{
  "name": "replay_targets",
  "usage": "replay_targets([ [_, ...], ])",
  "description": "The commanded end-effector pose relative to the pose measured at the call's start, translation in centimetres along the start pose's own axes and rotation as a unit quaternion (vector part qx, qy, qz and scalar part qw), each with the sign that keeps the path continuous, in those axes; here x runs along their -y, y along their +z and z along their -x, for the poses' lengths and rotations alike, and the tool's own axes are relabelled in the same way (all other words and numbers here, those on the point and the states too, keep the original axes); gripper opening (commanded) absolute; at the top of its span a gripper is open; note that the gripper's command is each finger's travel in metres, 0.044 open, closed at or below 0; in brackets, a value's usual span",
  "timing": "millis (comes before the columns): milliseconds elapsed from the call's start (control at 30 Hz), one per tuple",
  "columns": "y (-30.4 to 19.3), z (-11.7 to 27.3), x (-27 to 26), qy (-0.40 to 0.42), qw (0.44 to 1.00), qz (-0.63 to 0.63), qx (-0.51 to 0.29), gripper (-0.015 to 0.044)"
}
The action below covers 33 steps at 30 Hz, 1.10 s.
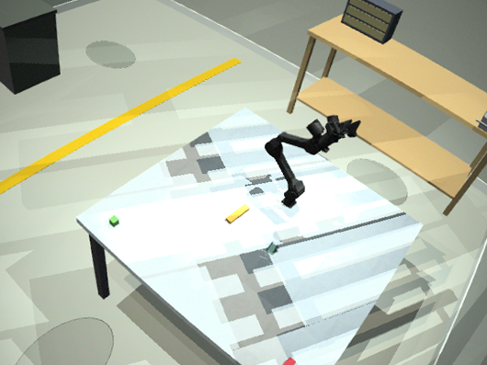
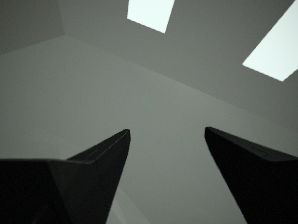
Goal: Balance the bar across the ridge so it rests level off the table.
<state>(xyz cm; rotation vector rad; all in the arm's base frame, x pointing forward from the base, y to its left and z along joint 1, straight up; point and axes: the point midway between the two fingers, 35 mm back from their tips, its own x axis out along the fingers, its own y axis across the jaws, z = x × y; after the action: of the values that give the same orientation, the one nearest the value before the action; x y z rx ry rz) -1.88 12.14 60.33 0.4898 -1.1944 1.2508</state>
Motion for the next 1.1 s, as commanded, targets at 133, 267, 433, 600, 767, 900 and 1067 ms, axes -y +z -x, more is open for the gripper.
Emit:
replay_targets([
  [133, -5.2, -0.7, 0.3, -0.003, 0.995, 0.034, -0.089, 0.0315],
  [267, -7.7, -0.7, 0.8, -0.008, 0.990, 0.051, -0.133, 0.0315],
  [433, -10.9, -0.4, 1.7, -0.016, 0.980, 0.070, -0.188, 0.0315],
  [600, -13.9, 0.3, 2.9, -0.026, 0.966, 0.087, -0.242, 0.0315],
  [767, -16.9, 1.4, 4.4, -0.039, 0.948, 0.105, -0.298, 0.0315],
  [900, -19.0, 2.6, 5.7, -0.051, 0.931, 0.118, -0.342, 0.0315],
  [1067, -21.5, 4.3, 7.6, -0.066, 0.906, 0.134, -0.395, 0.0315],
])
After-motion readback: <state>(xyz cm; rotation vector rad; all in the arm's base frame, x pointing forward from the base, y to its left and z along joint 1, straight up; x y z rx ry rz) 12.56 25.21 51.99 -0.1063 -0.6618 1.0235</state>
